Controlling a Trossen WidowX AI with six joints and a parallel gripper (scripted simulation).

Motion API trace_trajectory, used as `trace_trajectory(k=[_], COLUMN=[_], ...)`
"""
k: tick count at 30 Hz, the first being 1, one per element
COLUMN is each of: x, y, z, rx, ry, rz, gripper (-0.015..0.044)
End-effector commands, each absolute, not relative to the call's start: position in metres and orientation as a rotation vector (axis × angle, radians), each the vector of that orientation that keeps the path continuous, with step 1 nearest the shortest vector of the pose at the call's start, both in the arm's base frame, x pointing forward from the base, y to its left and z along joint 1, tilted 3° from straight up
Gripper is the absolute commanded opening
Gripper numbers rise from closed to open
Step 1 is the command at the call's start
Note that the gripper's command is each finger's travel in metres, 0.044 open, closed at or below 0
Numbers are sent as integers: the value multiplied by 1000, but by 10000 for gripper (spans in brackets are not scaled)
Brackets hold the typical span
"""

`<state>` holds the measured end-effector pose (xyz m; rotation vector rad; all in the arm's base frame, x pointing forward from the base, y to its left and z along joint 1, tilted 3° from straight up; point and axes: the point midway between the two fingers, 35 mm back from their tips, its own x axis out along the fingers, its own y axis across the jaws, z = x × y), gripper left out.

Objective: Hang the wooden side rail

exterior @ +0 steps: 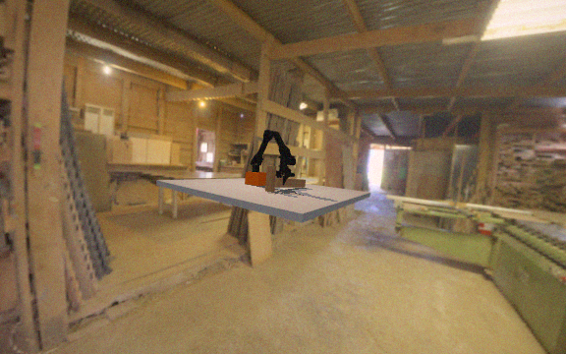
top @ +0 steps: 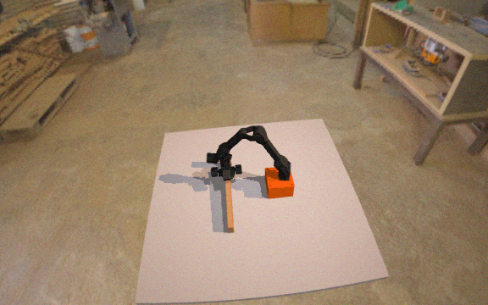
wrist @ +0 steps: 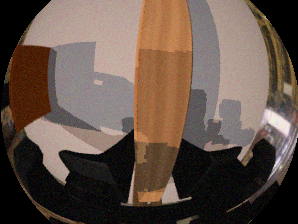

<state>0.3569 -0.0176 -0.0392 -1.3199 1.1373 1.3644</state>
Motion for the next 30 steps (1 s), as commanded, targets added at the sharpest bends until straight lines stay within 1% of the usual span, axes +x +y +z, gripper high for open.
trace_trajectory(k=[1,30], x=[360,358], y=[-19,-23], z=[-37,-39], rx=[-1327,-1327], ry=[1130,1130], rz=[1357,1357], gripper=[0,0])
